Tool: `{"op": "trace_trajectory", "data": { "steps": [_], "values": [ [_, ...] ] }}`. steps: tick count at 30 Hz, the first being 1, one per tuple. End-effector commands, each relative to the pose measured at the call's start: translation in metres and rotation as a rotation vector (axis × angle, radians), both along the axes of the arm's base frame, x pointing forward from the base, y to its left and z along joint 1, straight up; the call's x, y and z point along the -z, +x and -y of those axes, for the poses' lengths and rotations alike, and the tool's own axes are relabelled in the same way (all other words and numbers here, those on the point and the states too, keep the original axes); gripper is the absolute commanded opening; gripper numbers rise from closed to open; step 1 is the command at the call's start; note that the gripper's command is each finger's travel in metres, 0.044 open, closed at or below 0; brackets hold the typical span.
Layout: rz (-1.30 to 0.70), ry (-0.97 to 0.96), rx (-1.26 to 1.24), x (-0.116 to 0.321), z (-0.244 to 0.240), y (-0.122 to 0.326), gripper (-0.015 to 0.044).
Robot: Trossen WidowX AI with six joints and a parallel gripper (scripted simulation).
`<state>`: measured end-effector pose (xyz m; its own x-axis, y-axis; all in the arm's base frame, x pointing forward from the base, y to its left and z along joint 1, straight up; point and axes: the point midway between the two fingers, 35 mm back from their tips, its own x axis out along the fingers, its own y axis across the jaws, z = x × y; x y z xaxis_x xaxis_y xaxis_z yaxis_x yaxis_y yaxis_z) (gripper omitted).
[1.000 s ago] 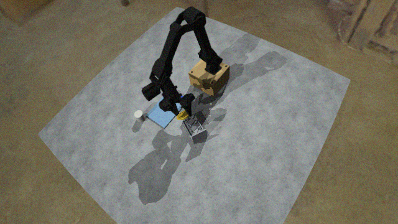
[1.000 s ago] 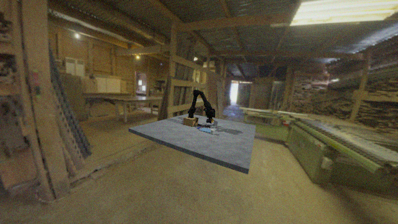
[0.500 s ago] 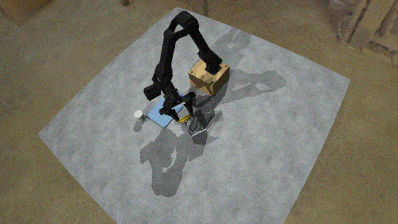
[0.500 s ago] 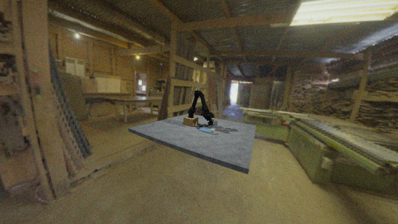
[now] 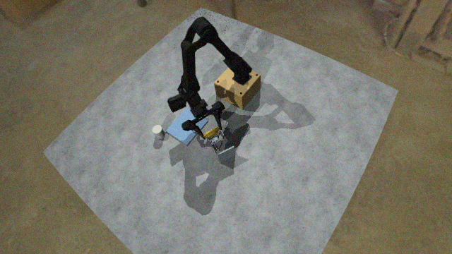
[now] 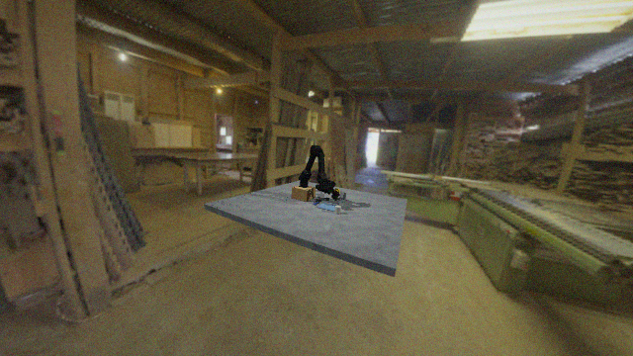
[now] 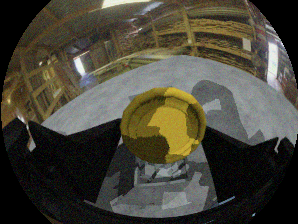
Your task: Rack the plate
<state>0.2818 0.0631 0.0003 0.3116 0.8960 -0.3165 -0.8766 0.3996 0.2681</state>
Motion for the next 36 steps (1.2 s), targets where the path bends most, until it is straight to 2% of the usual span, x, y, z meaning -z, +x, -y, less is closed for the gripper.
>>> {"op": "trace_trajectory", "data": {
  "steps": [1,8,21,36],
  "values": [
    [0.145,0.053,-0.017,-0.003,0.001,-0.006,0.0],
    [0.348,0.111,-0.023,-0.008,0.003,-0.016,0.0],
    [0.353,0.113,-0.023,-0.008,0.003,-0.016,0.0],
    [0.349,0.106,-0.025,0.015,-0.002,-0.014,0.0]
  ]
}}
